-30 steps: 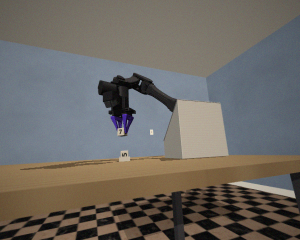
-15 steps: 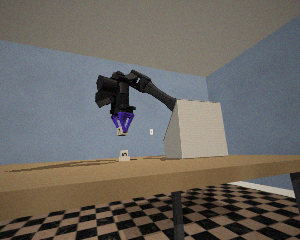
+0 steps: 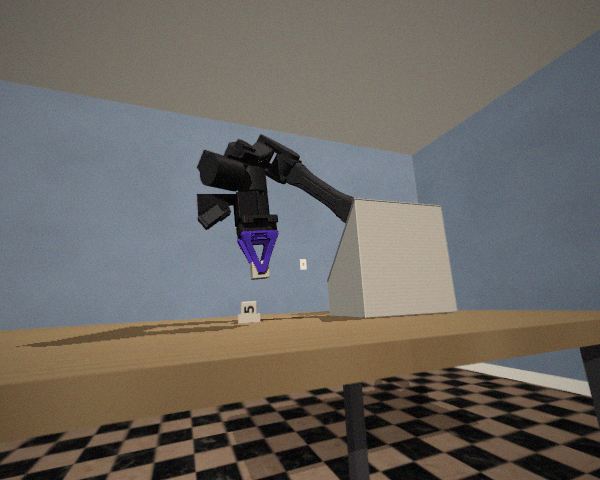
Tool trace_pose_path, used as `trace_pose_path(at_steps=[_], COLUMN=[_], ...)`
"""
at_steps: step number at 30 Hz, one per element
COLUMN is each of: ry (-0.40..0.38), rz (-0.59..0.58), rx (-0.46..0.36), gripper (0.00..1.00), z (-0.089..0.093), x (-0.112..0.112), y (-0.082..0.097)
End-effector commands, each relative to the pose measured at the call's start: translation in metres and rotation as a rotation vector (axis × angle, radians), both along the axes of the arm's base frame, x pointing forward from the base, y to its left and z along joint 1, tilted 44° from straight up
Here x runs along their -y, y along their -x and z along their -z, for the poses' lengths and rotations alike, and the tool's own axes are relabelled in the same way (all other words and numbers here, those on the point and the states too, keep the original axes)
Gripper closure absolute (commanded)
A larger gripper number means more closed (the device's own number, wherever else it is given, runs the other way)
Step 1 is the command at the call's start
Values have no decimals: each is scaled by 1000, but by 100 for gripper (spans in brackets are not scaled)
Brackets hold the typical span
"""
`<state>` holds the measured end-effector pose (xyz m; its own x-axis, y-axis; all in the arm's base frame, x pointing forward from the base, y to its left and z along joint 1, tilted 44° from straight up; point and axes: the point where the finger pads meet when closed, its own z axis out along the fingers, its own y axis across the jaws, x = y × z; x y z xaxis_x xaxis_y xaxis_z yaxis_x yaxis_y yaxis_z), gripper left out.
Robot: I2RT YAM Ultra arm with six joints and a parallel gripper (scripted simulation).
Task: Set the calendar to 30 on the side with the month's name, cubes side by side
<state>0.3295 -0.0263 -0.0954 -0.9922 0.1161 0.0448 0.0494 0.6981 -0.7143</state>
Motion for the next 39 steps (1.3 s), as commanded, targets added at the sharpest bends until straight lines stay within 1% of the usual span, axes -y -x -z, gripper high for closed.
trace_pose_path(at_steps=[1, 16, 21, 25, 30, 32, 39], ry=[-12, -12, -12, -12, -11, -11, -11], rz=[14, 16, 16, 16, 16, 16, 16], rx=[145, 146, 146, 146, 146, 146, 146], gripper=[73, 73, 73, 73, 73, 73, 73], z=[-11, -10, -7, 1, 17, 17, 41], x=[-19, -19, -15, -7, 8, 8, 31], y=[-22, -22, -22, -22, -22, -22, -21])
